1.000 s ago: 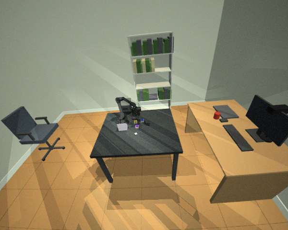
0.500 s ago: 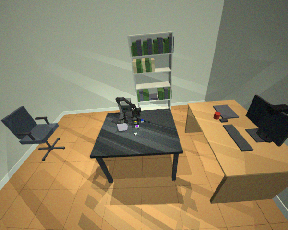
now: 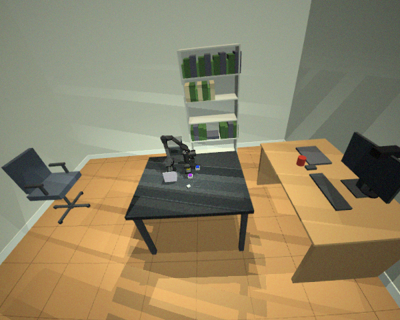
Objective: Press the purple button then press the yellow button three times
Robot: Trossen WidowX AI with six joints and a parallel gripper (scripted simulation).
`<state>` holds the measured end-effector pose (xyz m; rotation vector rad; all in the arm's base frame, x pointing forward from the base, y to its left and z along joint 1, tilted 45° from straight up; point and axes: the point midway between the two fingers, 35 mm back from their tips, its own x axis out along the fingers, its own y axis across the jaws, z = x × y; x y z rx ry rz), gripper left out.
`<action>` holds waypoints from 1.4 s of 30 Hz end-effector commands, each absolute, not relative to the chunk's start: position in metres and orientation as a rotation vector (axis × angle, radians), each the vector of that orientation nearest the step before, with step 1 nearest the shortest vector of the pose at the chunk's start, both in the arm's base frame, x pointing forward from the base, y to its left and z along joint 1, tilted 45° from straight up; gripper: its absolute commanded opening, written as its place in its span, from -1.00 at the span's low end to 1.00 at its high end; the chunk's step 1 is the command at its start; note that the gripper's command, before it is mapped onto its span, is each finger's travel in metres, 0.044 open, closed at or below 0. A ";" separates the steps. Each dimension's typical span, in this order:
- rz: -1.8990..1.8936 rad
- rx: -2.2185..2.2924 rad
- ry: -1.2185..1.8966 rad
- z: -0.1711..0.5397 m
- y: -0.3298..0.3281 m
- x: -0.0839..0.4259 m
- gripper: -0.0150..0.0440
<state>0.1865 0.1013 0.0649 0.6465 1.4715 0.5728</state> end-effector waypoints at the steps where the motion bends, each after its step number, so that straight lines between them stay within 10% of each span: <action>1: 0.574 0.657 1.478 0.064 0.102 0.185 -0.42; 42: 0.574 0.657 1.478 0.064 0.102 0.185 -0.42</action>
